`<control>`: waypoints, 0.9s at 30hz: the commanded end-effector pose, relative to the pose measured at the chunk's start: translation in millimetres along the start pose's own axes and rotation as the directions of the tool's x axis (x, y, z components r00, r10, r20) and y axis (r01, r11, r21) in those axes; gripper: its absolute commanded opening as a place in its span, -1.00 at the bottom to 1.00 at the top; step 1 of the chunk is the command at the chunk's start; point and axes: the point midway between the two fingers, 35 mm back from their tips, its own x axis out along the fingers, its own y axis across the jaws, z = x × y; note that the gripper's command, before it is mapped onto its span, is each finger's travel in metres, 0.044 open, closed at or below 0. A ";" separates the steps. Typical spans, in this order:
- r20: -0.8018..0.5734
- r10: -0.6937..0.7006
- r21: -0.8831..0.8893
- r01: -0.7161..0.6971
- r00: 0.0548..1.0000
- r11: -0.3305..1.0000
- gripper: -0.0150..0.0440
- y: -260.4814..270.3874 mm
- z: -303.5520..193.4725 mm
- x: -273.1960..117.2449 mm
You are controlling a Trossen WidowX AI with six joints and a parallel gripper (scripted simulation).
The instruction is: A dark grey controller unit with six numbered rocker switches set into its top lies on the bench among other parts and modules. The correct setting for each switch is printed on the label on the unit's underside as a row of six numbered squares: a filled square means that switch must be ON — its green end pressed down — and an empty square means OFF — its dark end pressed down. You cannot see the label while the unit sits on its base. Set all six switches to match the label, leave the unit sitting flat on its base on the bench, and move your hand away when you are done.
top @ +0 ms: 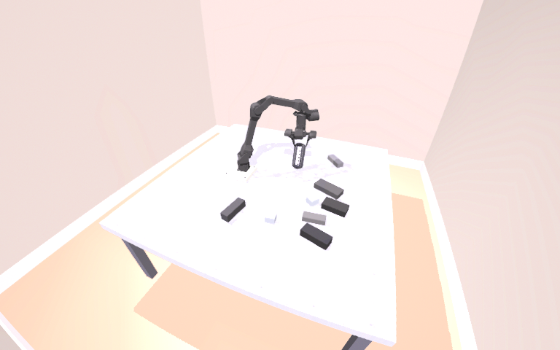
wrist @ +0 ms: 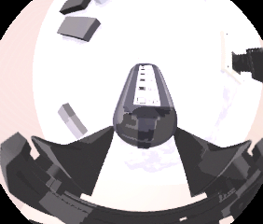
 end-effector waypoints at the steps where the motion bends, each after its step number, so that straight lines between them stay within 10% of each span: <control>1: 0.009 -0.020 0.007 0.020 1.000 1.000 0.65 -0.4 -1.4 8.3; 27: 0.008 -0.020 0.007 0.020 1.000 1.000 0.65 -0.5 -19.0 19.3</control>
